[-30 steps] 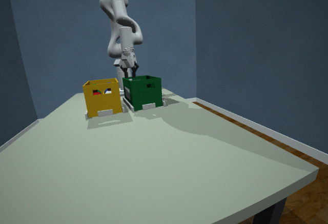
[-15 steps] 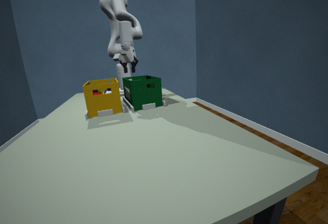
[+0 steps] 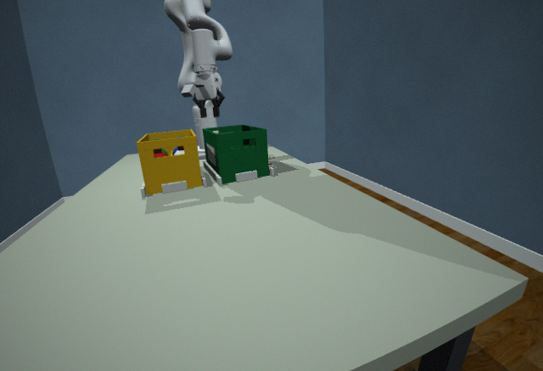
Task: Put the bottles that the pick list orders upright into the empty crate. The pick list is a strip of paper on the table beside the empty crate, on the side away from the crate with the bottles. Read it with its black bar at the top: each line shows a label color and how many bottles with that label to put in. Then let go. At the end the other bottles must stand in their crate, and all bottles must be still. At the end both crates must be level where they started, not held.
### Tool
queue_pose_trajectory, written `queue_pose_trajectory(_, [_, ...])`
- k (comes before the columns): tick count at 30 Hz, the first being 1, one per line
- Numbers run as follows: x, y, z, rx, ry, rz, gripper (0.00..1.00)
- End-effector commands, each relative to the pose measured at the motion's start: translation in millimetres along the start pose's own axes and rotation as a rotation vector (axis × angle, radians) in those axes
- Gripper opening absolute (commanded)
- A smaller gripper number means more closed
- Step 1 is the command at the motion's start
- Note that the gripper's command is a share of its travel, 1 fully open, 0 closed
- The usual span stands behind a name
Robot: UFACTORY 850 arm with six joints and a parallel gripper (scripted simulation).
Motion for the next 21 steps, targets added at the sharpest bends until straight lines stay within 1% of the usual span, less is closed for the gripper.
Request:
queue_pose_trajectory(1, [-1, 2, -16, 0.0, 0.001, -0.002, 0.65])
queue_pose_trajectory(10, [-1, 10, -61, 0.0, 0.001, -0.002, 0.65])
queue_pose_trajectory(12, [-1, 10, -61, 0.0, 0.001, -0.002, 0.65])
queue_pose_trajectory(21, [-1, 18, -105, 0.0, 0.001, -0.002, 0.65])
Point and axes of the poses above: the point where the finger pads meet when closed, its own x axis out along the fingers, its own y axis across the jaws, z = x × y, the point moved 3 cm from there along -x, back along the fingers
